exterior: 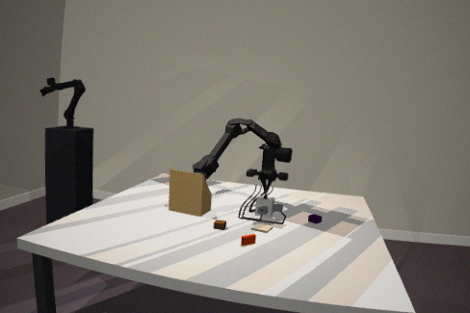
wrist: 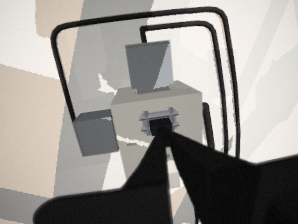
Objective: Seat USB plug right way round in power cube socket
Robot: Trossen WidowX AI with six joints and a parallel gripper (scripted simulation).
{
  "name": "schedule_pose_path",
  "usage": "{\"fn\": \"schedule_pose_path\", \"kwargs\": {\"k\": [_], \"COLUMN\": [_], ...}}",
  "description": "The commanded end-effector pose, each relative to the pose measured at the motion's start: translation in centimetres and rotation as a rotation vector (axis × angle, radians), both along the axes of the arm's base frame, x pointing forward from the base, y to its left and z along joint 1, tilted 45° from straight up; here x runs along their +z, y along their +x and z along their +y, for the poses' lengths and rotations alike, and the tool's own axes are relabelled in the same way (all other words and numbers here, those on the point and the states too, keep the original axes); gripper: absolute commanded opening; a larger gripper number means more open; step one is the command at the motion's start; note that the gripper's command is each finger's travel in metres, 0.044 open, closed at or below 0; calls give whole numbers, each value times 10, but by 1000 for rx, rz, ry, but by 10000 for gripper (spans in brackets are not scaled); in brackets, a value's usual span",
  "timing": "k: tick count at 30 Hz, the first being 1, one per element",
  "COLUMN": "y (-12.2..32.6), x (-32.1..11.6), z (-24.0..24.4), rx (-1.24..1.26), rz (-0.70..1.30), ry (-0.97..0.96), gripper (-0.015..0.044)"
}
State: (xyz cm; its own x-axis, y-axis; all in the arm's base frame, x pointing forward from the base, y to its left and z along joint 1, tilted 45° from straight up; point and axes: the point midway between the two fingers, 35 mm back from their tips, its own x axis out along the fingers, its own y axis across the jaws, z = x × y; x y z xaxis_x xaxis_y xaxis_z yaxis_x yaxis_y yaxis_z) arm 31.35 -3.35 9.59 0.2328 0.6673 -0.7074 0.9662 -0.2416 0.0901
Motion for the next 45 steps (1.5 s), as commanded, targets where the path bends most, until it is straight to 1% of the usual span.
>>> {"fn": "schedule_pose_path", "kwargs": {"k": [1,45], "y": [0,-7], "x": [0,20], "z": [0,-19], "rx": [1,0], "rz": [0,1], "ry": [0,-1], "gripper": [0,0]}}
